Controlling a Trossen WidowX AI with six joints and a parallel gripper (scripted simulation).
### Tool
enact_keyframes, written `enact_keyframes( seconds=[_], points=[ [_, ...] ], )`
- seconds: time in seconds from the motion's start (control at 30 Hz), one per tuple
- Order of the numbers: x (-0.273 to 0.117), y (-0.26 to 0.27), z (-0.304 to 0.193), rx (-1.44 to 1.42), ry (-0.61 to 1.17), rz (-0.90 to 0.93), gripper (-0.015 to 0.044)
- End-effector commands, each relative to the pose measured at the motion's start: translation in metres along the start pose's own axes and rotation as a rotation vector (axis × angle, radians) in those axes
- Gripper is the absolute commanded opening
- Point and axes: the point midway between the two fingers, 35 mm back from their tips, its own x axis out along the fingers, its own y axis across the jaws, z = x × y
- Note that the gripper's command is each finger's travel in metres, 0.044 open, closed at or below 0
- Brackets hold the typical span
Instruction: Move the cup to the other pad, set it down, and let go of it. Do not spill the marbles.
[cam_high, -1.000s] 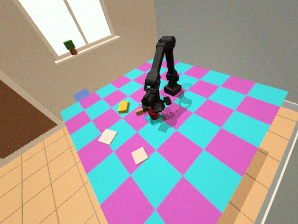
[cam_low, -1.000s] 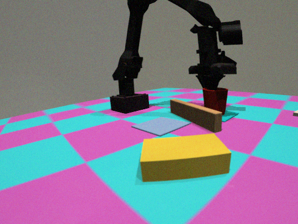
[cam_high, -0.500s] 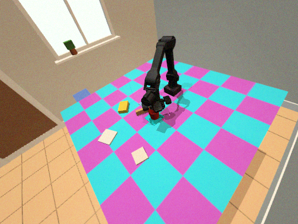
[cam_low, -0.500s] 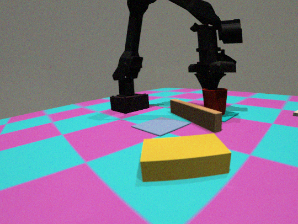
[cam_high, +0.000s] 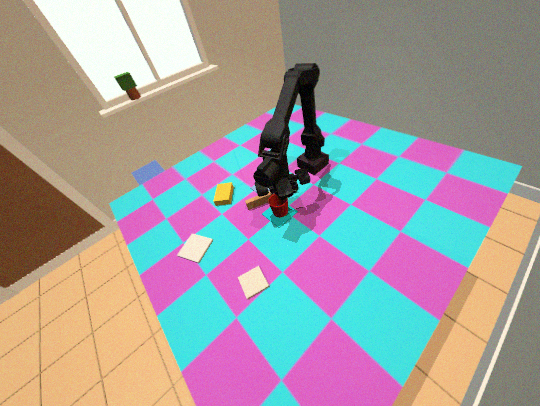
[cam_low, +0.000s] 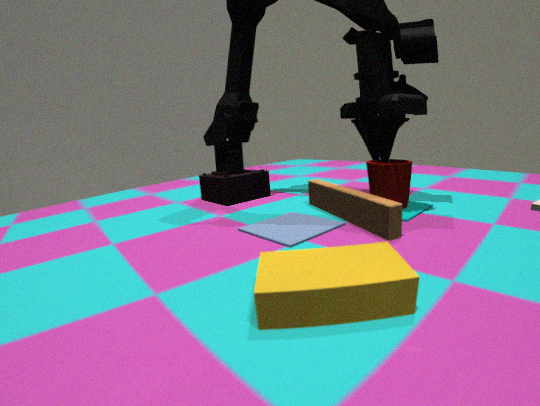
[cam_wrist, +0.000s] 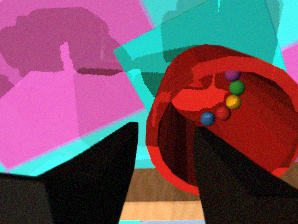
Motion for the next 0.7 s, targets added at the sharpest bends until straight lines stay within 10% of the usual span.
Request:
enact_keyframes(
  seconds=[0.0, 0.37, 0.67],
  points=[
    [-0.010, 0.000, 0.001, 0.000, -0.011, -0.004, 0.0128],
    [-0.023, 0.000, -0.003, 0.001, -0.012, -0.003, 0.0128],
    [-0.019, 0.000, -0.003, 0.006, -0.003, -0.002, 0.0364]
  ],
)
